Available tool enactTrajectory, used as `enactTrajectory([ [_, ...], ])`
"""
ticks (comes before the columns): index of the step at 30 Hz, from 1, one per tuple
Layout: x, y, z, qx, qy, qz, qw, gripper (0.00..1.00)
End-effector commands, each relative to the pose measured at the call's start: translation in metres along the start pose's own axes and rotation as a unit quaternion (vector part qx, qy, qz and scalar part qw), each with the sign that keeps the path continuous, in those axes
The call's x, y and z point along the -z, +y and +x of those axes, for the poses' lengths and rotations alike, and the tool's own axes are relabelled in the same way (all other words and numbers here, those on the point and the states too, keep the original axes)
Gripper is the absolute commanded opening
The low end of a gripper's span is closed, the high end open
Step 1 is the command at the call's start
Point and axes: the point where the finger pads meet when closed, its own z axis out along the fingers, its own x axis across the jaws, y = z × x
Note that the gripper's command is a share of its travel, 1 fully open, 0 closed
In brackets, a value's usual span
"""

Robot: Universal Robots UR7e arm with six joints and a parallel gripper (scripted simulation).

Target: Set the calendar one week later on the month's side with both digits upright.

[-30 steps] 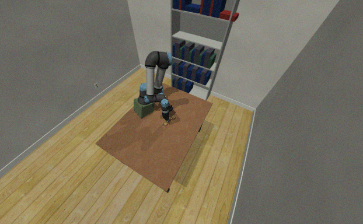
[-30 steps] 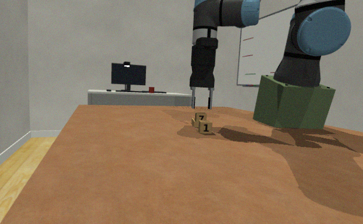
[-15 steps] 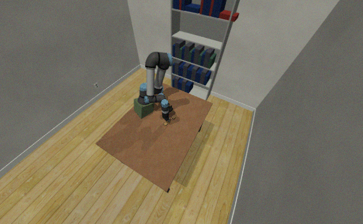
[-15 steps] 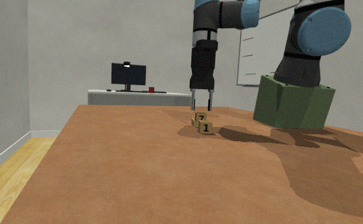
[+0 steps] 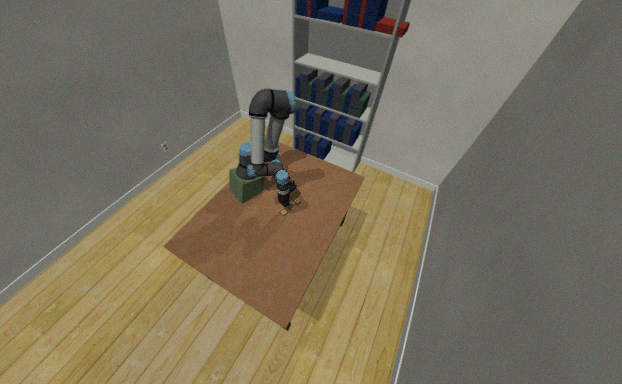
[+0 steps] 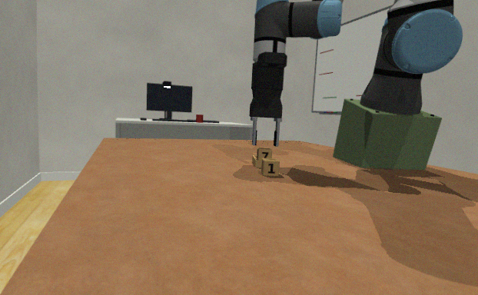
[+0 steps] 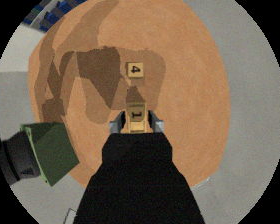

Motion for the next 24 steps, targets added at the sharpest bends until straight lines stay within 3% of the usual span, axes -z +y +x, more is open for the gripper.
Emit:
enactTrajectory([
  [1, 0.0003, 0.0001, 0.0004, 0.0, 0.001, 0.0, 1.0, 0.9],
  [24, -0.0024, 0.0001, 0.0004, 0.0, 0.001, 0.0, 1.0, 0.9],
])
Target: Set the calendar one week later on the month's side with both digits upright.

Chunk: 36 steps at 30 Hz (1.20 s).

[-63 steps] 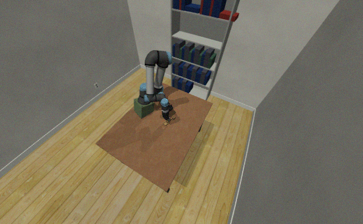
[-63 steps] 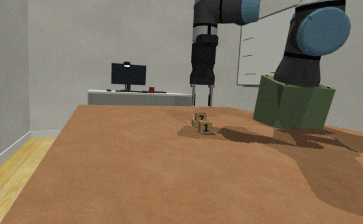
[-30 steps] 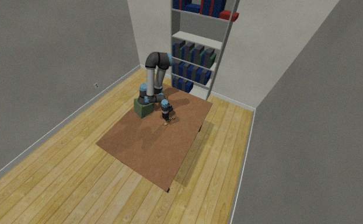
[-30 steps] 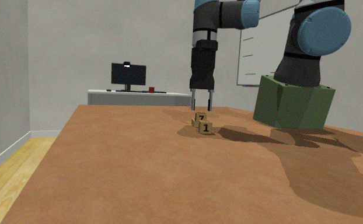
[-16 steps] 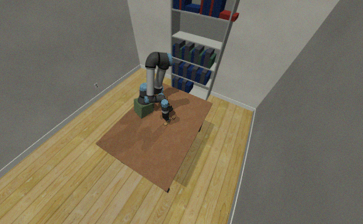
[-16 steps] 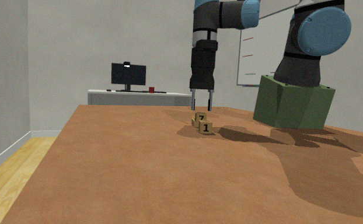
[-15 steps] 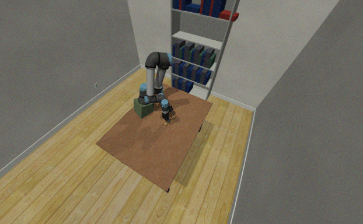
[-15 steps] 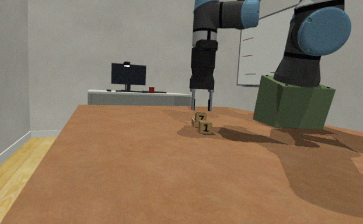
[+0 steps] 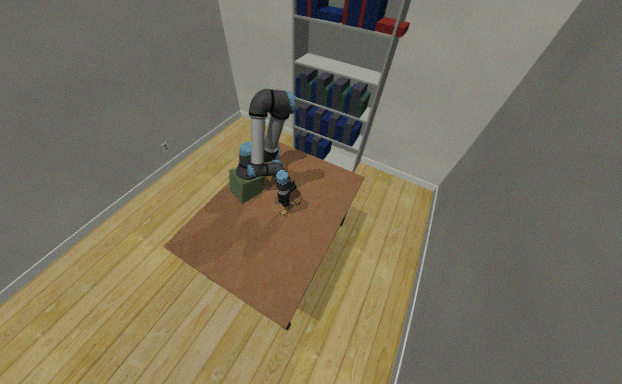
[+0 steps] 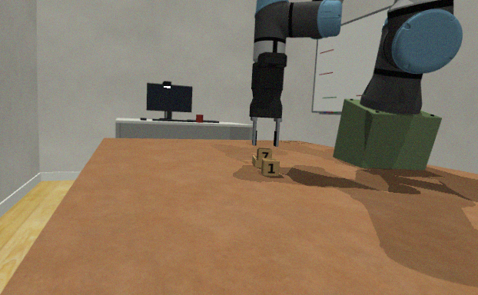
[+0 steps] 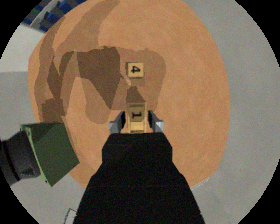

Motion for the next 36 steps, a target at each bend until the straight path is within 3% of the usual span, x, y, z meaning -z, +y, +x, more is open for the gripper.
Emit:
enactTrajectory([
  [1, -0.003, 0.0, 0.0, 0.0, 0.0, 0.0, 1.0, 0.9],
  [19, -0.027, 0.0, 0.0, 0.0, 0.0, 0.0, 1.0, 0.9],
  [36, -0.029, 0.0, 0.0, 0.0, 0.0, 0.0, 1.0, 0.9],
])
